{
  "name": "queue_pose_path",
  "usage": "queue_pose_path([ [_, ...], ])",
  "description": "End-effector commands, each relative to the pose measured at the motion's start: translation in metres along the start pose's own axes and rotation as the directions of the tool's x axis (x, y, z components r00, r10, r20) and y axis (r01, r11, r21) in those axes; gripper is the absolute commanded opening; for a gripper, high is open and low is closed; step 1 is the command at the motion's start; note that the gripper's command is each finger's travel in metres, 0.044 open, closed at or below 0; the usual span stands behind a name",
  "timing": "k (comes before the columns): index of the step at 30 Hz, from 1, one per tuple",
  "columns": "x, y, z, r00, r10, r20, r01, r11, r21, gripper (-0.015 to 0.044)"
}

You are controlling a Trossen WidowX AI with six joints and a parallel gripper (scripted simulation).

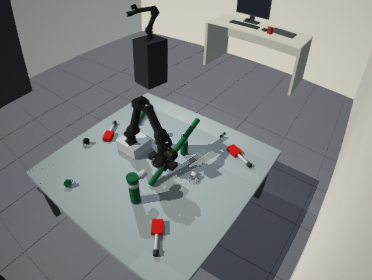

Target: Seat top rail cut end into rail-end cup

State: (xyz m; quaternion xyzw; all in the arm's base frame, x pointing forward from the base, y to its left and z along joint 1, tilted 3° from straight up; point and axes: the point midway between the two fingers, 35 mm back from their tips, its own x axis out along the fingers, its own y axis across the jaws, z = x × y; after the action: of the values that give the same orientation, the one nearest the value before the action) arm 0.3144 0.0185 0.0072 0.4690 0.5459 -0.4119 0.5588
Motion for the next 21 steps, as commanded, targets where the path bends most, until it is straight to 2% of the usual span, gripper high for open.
queue_pose_path([
  [1, -0.002, 0.0, 0.0, 1.0, -0.001, 0.004, 0.001, 1.0, 0.003, 0.0026],
  [2, -0.003, 0.0, 0.0, 1.0, -0.001, 0.004, 0.001, 1.0, 0.003, 0.0],
  [8, -0.014, 0.001, 0.002, 0.999, -0.005, 0.046, 0.005, 1.0, 0.002, 0.0],
  [18, -0.081, 0.002, 0.011, 0.951, -0.004, 0.31, 0.005, 1.0, -0.002, 0.0],
  [21, -0.092, 0.001, 0.012, 0.937, 0.0, 0.349, 0.001, 1.0, -0.003, 0.0],
])
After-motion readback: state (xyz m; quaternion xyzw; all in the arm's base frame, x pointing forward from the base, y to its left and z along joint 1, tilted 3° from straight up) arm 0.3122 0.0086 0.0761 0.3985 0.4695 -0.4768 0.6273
